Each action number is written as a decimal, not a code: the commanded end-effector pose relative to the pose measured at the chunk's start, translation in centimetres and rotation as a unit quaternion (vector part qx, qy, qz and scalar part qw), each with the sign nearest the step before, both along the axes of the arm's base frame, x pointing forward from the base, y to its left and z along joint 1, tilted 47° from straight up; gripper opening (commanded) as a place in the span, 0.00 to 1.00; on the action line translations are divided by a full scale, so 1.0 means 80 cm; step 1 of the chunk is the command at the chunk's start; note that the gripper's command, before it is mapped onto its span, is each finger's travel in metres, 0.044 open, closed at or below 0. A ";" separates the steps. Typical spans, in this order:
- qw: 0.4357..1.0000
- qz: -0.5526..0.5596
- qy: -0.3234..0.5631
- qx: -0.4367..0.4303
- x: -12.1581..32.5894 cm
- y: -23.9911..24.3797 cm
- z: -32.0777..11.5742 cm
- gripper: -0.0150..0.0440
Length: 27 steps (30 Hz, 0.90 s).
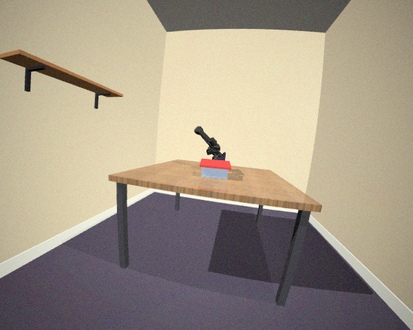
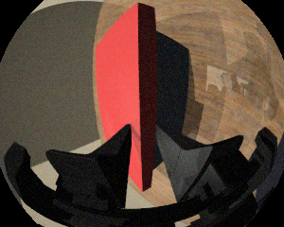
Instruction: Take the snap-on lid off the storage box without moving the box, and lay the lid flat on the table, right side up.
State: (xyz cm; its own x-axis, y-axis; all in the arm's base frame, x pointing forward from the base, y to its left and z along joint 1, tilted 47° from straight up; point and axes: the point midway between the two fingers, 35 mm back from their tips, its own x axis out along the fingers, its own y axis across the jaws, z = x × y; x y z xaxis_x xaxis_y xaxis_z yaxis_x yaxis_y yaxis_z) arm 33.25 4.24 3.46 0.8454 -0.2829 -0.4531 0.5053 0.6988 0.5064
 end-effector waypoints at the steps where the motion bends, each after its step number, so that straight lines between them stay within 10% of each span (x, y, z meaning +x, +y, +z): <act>1: 1.000 0.001 -0.004 0.003 0.002 0.008 0.008 0.25; 27: 1.000 0.001 -0.004 0.004 0.006 0.041 0.036 0.25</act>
